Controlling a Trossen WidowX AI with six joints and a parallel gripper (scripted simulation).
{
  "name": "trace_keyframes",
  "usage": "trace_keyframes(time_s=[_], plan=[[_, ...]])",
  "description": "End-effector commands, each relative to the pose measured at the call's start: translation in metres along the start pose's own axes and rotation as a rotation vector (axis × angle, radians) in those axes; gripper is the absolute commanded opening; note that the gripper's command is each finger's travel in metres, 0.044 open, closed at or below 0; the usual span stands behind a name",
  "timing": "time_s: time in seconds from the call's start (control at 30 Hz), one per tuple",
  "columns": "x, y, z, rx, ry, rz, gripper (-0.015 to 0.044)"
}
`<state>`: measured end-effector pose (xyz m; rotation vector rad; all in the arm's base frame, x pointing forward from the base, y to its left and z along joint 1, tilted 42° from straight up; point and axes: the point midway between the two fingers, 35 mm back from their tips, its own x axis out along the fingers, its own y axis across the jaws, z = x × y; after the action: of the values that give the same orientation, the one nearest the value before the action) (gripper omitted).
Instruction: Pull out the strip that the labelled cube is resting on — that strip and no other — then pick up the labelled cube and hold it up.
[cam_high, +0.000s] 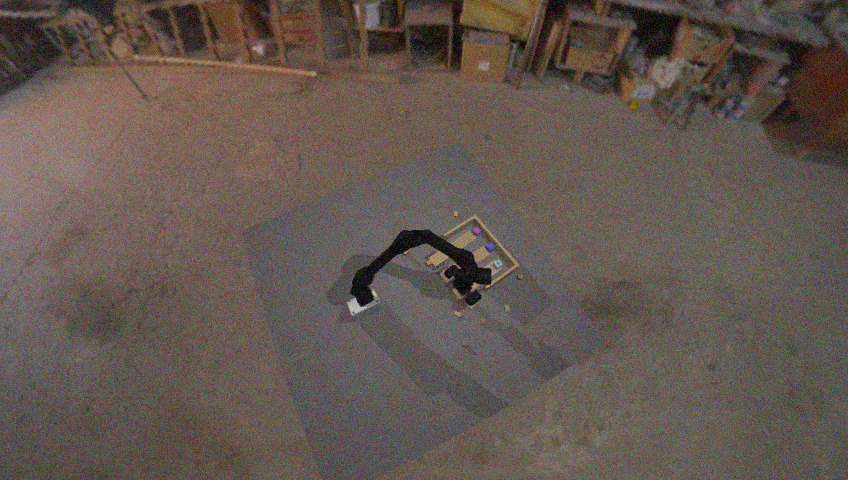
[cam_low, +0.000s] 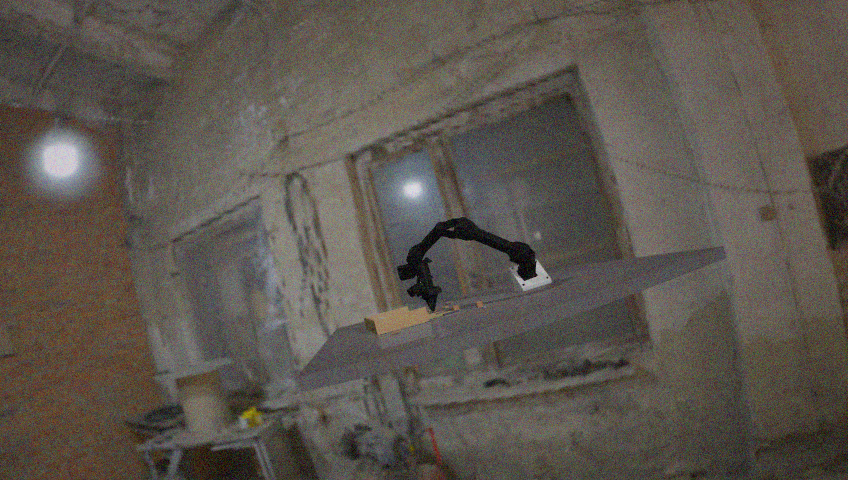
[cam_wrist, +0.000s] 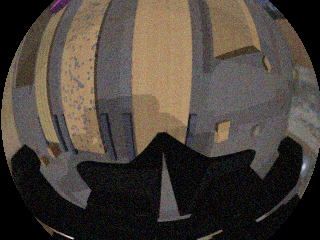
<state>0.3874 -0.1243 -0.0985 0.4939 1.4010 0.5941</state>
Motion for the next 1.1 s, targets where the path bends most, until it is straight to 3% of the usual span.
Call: trace_keyframes(time_s=[0.0, 1.07], plan=[[0.001, 0.001, 0.001, 0.003, -0.004, 0.004, 0.0000], [0.004, 0.000, -0.019, 0.003, -0.003, 0.004, 0.0000]])
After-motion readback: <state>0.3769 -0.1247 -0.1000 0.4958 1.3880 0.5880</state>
